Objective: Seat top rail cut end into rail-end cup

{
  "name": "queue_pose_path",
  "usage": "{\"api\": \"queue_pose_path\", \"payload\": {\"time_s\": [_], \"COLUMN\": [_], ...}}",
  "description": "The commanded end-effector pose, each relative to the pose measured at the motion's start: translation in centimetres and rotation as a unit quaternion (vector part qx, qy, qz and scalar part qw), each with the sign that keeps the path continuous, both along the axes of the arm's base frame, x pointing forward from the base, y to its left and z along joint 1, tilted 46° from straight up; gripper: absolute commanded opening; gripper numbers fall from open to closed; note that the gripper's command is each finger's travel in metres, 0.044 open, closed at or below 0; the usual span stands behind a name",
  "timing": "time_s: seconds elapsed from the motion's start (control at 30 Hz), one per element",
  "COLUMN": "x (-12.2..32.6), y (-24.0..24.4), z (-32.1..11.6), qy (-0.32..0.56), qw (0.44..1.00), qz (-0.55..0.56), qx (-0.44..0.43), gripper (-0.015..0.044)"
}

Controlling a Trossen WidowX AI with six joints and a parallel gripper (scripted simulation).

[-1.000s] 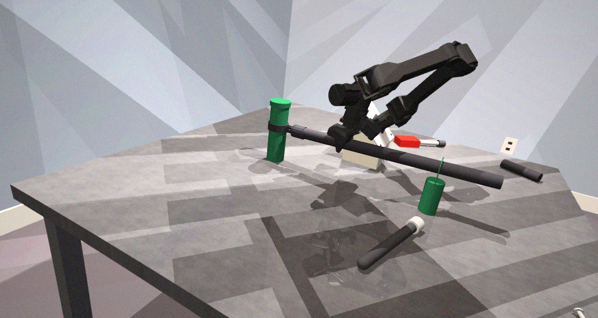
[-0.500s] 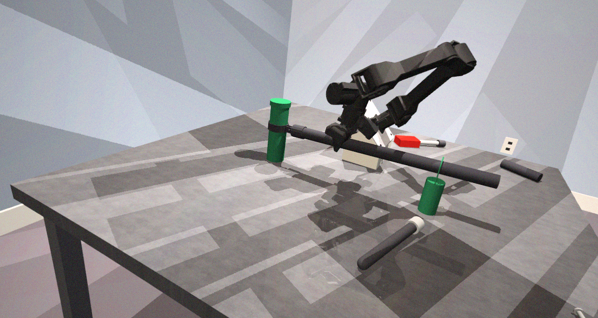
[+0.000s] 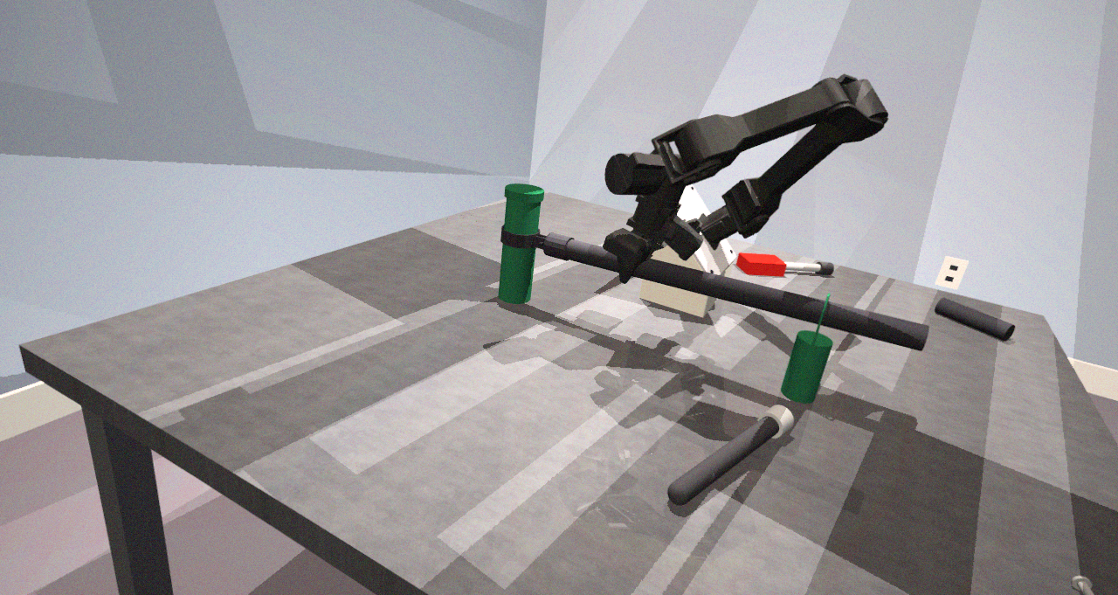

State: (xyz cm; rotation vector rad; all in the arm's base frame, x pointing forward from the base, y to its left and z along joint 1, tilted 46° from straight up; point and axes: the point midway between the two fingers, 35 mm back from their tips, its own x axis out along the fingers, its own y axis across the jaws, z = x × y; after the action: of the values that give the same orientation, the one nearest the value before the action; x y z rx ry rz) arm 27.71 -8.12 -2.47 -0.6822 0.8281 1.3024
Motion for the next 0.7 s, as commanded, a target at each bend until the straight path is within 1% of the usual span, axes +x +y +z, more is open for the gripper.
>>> {"api": "queue_pose_path", "payload": {"time_s": [0.0, 0.67], "x": [-0.23, -0.31], "y": [-0.65, -1.38], "z": [-0.32, -1.02], "qy": [0.000, 0.000], "qw": [1.000, 1.000], "qz": [-0.002, -0.002], "qx": [-0.007, -0.007], "gripper": [0.0000, 0.0000]}}
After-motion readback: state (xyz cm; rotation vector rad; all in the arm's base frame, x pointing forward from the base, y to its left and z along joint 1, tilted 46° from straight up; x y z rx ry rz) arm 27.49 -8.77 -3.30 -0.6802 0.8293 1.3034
